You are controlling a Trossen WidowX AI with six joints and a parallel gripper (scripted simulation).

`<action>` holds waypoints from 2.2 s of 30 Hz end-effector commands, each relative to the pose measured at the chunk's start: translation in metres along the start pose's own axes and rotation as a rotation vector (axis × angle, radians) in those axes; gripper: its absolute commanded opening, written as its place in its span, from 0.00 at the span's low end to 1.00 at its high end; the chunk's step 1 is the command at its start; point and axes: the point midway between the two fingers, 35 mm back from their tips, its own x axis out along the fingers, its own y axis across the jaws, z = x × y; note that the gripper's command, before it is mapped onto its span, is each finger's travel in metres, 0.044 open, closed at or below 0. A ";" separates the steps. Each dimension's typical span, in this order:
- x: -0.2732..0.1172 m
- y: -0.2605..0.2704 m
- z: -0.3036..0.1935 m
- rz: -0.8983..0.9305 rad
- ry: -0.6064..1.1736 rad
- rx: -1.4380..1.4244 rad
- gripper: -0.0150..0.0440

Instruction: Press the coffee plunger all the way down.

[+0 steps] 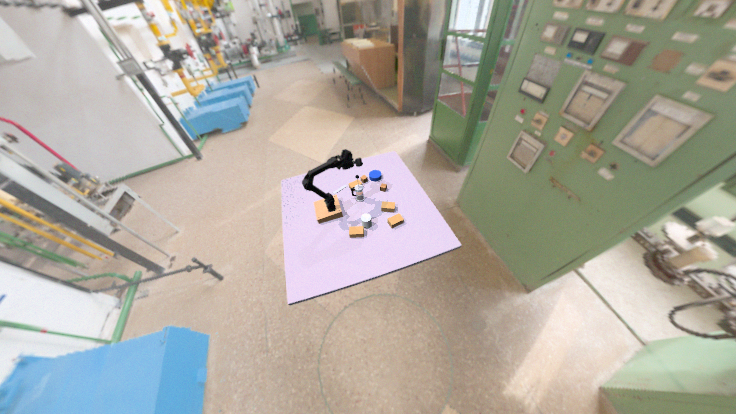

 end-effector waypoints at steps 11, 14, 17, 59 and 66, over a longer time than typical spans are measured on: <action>-0.046 0.030 -0.075 -0.208 -0.014 0.674 1.00; -0.034 0.039 -0.090 -0.209 -0.014 0.675 1.00; -0.034 0.039 -0.090 -0.211 -0.014 0.676 1.00; 0.006 0.030 -0.092 -0.212 -0.017 0.676 0.47; 0.006 0.030 -0.092 -0.212 -0.017 0.676 0.46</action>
